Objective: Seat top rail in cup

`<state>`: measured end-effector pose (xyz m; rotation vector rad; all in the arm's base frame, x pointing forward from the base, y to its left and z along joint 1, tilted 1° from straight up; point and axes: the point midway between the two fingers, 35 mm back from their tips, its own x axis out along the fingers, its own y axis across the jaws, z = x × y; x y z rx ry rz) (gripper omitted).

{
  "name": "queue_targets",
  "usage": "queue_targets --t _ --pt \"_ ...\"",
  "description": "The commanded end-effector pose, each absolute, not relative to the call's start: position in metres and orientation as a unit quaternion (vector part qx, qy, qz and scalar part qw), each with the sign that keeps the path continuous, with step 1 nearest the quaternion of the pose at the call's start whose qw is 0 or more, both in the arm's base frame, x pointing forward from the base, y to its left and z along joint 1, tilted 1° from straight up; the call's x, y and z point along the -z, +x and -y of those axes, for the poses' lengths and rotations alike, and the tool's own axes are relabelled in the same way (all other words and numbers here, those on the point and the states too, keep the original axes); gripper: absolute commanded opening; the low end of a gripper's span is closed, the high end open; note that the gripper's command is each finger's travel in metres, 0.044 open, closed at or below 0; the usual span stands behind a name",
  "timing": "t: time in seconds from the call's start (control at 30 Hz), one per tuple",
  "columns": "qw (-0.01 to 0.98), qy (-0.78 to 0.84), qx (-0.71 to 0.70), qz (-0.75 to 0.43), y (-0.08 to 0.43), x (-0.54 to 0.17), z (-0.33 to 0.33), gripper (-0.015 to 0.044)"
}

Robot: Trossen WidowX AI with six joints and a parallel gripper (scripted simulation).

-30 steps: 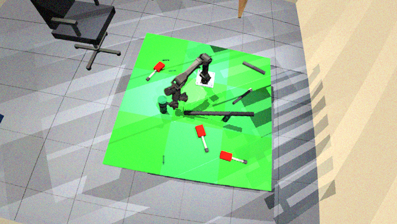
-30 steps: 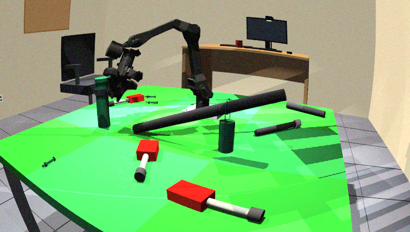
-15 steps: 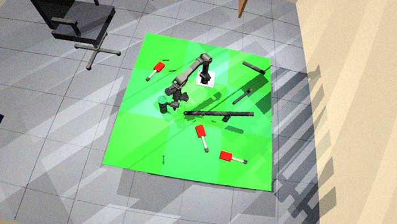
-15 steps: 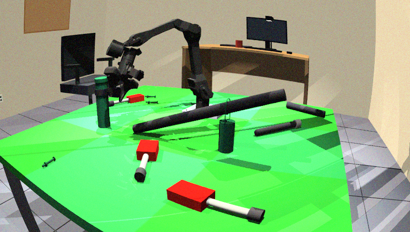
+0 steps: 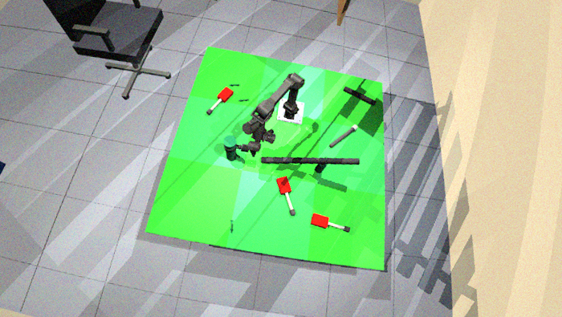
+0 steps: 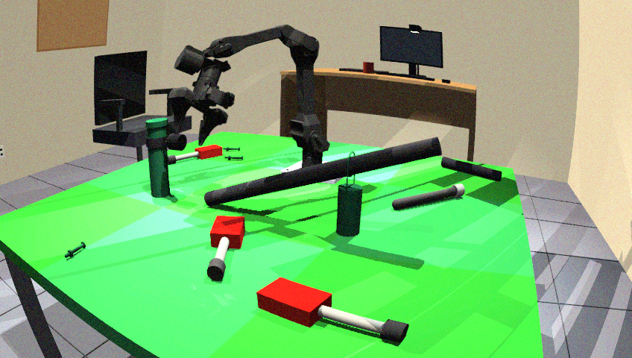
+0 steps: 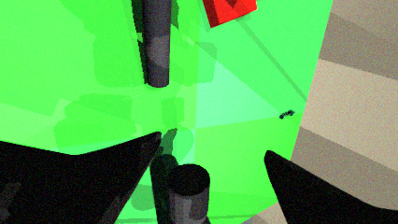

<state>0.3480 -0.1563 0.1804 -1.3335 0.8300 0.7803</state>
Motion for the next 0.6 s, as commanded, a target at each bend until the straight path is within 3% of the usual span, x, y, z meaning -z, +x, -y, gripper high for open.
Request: queue_targets --t 0.0,0.3,0.57 --pt "0.714 -0.489 -0.281 -0.414 0.350 -0.200 0.132 0.0440" --pt "0.836 -0.216 -0.104 -0.493 0.341 -0.237 0.080 0.0440" --pt "0.860 -0.086 -0.016 -0.502 0.330 -0.257 0.054 0.0440"
